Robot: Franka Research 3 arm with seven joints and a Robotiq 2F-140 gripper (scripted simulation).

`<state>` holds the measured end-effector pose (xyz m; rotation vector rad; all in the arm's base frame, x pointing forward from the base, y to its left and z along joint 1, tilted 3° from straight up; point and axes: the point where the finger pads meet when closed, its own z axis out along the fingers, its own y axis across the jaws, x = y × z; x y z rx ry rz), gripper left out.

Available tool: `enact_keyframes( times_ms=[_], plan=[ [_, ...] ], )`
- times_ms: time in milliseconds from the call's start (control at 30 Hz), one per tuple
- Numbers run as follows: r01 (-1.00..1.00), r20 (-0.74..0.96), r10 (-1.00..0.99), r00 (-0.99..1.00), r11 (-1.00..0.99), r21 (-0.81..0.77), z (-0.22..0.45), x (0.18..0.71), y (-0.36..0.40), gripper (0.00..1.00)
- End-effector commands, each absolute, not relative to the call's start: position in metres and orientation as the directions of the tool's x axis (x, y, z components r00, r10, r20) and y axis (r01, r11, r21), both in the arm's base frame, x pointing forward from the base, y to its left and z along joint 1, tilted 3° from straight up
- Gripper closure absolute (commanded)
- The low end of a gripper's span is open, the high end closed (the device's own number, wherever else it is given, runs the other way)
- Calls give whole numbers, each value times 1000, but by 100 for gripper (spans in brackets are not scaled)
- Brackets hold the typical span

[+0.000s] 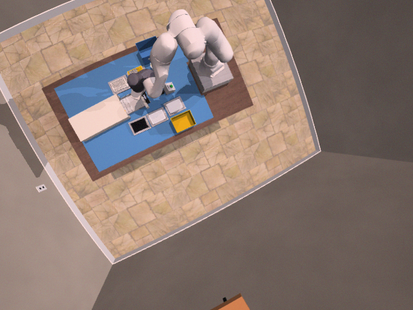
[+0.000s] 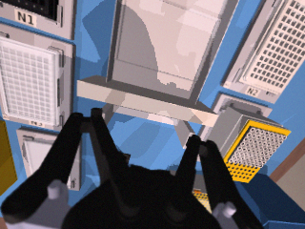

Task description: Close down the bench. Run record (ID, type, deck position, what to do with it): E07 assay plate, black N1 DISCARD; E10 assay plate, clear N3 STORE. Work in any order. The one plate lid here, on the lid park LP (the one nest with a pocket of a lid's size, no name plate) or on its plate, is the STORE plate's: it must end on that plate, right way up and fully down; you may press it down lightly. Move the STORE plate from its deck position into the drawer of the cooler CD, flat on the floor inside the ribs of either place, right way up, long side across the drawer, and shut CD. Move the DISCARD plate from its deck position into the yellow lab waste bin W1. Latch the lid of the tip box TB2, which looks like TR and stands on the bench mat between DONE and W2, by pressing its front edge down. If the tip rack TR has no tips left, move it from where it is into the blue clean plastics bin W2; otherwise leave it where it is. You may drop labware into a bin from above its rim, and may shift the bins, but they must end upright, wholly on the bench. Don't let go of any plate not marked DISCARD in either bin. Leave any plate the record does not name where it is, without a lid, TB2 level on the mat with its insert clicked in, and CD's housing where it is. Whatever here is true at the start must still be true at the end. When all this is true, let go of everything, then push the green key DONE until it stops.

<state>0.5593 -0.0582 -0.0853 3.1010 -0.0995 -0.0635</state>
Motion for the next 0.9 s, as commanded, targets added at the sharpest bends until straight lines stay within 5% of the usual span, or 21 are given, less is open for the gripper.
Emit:
enact_keyframes(
  times_ms=[0, 867],
  plan=[
    [-62, -36, -63, 997, -997, 38, -85, 561, -58, 100],
    [-62, -36, -63, 997, -997, 38, -85, 553, -58, 100]
  ],
)
